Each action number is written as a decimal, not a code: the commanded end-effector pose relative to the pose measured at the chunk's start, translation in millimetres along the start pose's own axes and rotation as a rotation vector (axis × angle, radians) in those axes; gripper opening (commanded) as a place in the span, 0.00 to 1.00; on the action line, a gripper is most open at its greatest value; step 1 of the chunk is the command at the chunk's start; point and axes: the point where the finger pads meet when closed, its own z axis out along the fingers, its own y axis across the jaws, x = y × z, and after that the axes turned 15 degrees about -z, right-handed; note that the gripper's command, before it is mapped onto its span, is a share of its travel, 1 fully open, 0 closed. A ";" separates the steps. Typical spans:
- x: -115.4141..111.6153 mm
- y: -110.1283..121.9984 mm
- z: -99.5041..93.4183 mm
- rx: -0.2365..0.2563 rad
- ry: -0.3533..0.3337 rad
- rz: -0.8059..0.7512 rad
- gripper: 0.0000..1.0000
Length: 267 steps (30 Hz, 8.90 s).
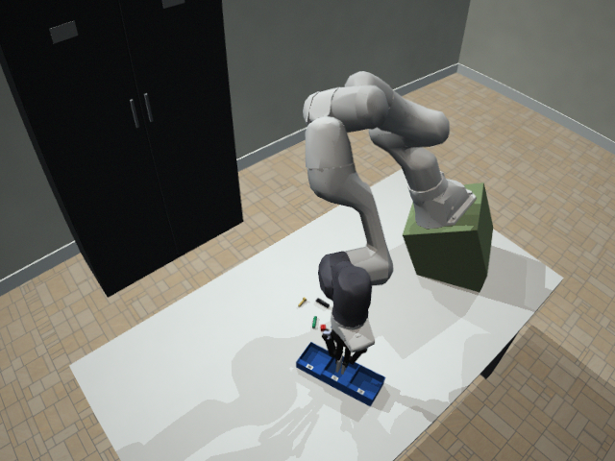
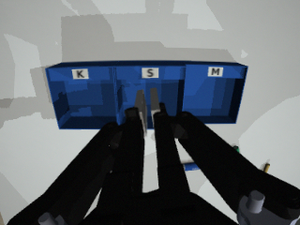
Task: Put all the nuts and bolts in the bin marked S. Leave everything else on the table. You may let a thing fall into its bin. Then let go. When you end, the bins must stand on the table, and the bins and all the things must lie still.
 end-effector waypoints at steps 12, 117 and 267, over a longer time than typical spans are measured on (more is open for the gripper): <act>-2.0 -1.4 -31.5 0.002 -0.007 -0.005 0.05; 31.4 -78.4 24.6 0.002 -0.007 -0.005 0.05; 31.8 -78.3 -31.4 0.002 -0.007 -0.005 0.05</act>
